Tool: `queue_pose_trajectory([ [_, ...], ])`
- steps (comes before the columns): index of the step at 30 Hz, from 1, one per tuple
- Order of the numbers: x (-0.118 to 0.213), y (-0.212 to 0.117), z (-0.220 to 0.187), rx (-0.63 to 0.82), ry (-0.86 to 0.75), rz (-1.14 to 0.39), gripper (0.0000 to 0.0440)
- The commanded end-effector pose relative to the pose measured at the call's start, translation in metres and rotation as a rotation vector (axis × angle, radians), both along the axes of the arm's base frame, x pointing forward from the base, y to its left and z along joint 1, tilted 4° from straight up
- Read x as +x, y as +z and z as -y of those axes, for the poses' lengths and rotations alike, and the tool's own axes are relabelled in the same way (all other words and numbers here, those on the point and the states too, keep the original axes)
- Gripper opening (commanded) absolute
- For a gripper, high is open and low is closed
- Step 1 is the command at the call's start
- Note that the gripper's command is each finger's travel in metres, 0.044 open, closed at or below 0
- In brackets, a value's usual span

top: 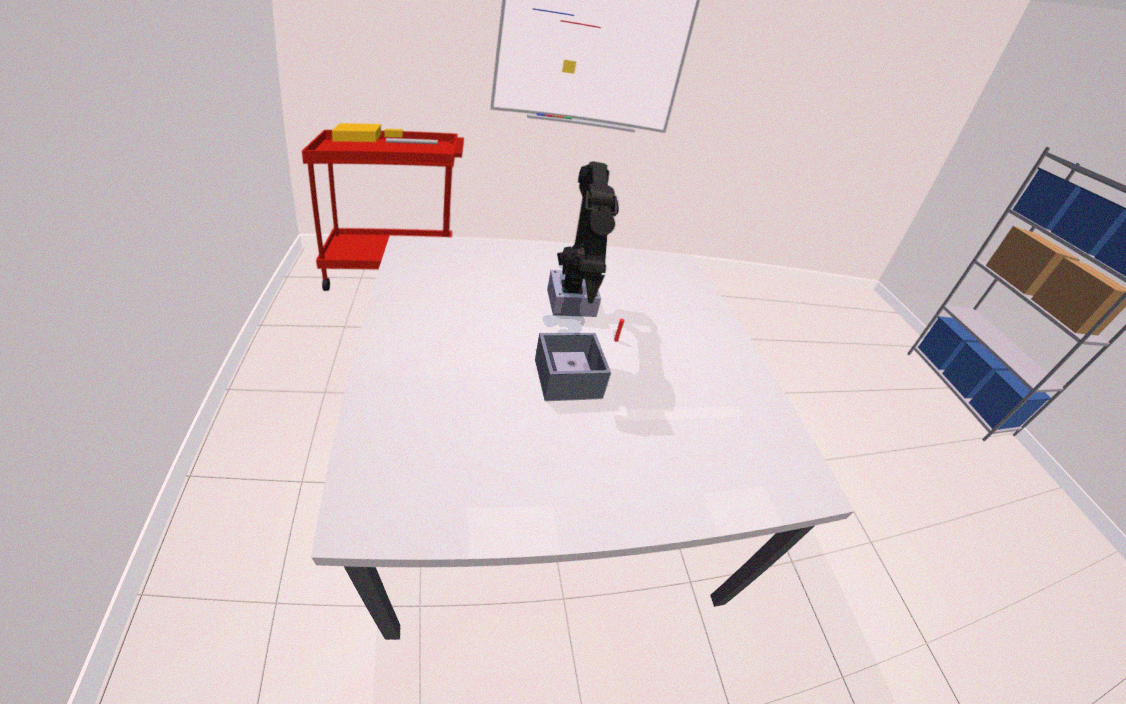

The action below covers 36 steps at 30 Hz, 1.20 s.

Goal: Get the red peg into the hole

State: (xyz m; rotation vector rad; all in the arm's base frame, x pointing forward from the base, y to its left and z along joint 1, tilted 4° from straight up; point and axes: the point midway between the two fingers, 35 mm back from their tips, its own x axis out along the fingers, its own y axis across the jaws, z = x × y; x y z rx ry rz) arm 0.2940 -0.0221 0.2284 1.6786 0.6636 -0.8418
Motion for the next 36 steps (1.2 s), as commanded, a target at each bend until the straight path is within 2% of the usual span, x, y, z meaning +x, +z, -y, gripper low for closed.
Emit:
queue_pose_trajectory([
  [1,-0.015,-0.013,-0.024,-0.006,0.065,-0.083,0.0440],
  [10,-0.058,-0.050,-0.074,-0.045,0.216,-0.316,0.0440],
  [20,-0.098,-0.092,-0.105,-0.134,0.349,-0.524,0.0440],
  [27,-0.110,-0.120,-0.120,-0.195,0.435,-0.589,0.0440],
  [36,-0.110,-0.158,-0.134,-0.240,0.515,-0.591,0.0440],
])
